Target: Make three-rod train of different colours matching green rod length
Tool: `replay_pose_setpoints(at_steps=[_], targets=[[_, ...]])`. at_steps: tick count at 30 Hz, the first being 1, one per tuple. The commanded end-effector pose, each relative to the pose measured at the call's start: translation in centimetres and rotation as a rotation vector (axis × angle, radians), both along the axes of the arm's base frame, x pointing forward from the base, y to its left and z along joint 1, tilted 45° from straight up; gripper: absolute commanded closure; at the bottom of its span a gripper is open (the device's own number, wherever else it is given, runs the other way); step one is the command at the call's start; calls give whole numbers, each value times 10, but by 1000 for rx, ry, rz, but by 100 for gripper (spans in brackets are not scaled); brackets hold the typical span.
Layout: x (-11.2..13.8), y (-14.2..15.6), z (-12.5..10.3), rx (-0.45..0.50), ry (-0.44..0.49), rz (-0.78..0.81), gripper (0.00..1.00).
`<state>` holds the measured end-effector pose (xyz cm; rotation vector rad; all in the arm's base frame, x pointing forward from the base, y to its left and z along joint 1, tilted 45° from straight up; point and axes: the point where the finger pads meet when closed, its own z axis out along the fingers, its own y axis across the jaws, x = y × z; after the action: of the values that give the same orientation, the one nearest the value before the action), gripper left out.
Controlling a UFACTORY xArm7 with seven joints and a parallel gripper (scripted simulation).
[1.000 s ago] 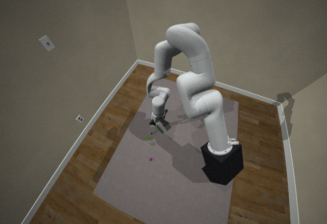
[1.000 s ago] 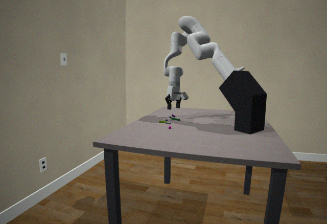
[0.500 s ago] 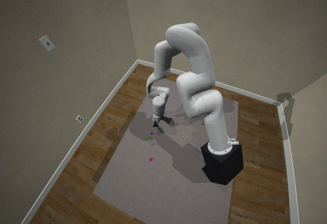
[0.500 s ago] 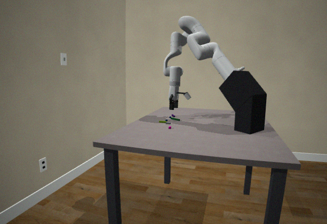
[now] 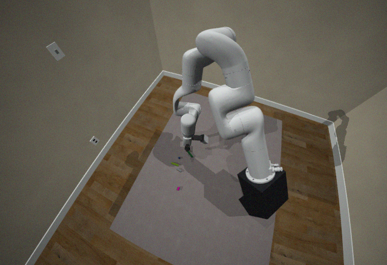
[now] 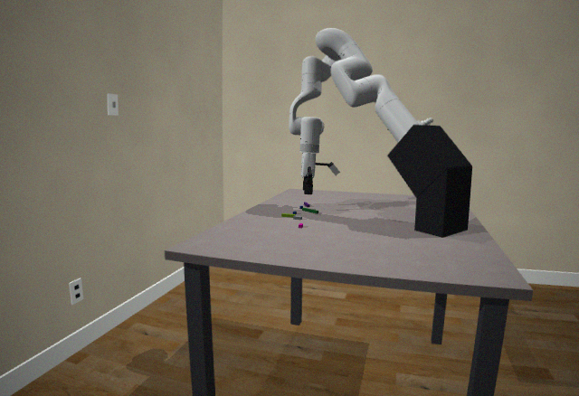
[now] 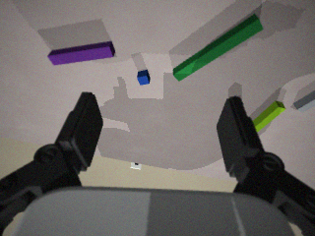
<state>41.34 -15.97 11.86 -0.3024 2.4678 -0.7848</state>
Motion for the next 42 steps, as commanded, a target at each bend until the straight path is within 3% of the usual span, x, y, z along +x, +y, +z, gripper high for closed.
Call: replay_pose_setpoints(at_steps=[1,42], targets=[[0,0,0,-74,93,78,0],[0,0,0,-636,592,818,0]])
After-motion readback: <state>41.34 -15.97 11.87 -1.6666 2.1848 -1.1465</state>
